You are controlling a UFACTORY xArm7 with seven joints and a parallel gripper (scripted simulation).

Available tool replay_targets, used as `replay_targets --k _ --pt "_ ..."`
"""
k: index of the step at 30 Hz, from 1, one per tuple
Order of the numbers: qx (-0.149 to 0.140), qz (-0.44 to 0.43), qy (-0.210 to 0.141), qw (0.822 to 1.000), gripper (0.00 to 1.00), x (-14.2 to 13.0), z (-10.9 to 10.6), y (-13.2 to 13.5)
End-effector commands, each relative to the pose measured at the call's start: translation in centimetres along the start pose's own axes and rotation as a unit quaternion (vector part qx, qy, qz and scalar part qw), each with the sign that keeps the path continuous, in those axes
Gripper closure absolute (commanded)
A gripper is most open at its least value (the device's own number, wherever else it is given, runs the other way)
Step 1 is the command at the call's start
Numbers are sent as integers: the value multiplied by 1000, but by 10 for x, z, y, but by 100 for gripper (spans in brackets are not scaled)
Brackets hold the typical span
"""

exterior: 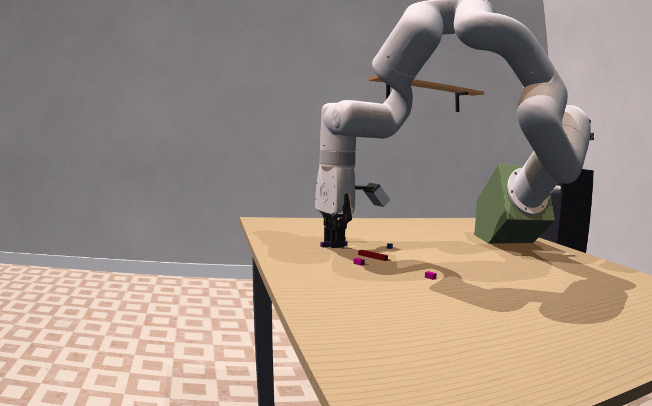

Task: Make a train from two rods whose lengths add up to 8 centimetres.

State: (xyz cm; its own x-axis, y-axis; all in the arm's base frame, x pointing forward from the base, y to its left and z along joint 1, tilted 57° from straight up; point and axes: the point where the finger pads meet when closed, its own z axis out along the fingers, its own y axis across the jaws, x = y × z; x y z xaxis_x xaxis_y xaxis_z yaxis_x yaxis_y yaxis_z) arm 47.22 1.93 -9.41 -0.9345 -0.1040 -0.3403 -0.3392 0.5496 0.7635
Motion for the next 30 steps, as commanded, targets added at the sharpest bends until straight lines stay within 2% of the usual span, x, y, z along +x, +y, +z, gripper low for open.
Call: replay_targets --k 1,24,25,30 --pt "2 0 -1 1000 76 -1 -2 -2" --pt "2 0 -1 1000 76 -1 -2 -2" --pt "2 0 -1 1000 96 -1 -2 -2" --pt "2 0 -1 1000 96 -1 -2 -2"
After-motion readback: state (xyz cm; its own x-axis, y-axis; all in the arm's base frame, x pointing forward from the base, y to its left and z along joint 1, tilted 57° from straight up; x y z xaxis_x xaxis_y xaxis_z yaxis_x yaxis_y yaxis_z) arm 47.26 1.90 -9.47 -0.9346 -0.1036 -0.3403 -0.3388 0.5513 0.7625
